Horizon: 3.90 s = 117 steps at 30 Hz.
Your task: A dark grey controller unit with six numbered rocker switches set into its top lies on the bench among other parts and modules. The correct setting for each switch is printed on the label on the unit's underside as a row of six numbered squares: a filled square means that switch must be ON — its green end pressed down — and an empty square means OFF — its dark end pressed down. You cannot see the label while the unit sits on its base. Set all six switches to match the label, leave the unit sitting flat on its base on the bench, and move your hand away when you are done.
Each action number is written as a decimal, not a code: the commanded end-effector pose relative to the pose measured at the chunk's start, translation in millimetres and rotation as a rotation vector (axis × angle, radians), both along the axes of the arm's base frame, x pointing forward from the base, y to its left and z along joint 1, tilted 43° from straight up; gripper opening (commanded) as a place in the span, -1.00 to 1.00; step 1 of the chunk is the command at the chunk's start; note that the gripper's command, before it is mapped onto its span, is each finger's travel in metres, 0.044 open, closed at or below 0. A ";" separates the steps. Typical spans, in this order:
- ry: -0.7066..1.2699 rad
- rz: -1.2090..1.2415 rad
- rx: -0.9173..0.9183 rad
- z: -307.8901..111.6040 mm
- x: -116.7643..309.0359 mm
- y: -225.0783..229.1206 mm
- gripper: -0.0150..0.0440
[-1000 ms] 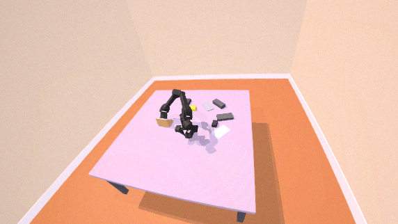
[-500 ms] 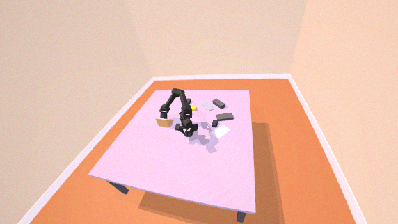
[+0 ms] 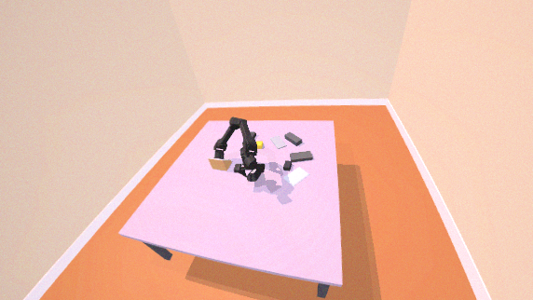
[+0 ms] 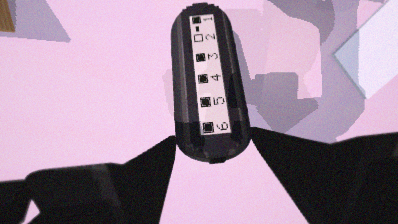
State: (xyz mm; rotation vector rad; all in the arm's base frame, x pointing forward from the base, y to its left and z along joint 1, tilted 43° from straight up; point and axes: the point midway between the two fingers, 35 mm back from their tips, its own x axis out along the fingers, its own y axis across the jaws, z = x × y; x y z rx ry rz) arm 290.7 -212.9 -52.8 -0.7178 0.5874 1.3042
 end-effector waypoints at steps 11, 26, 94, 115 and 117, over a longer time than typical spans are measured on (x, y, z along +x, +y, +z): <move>-0.003 0.001 0.002 14.4 -1.9 1.4 0.65; -0.003 0.001 0.003 26.3 -3.5 3.3 0.65; -0.002 0.001 0.005 76.0 -8.3 25.2 0.65; -0.002 0.001 0.006 89.3 -9.0 35.8 0.65; -0.002 0.001 0.006 90.5 -9.1 36.9 0.65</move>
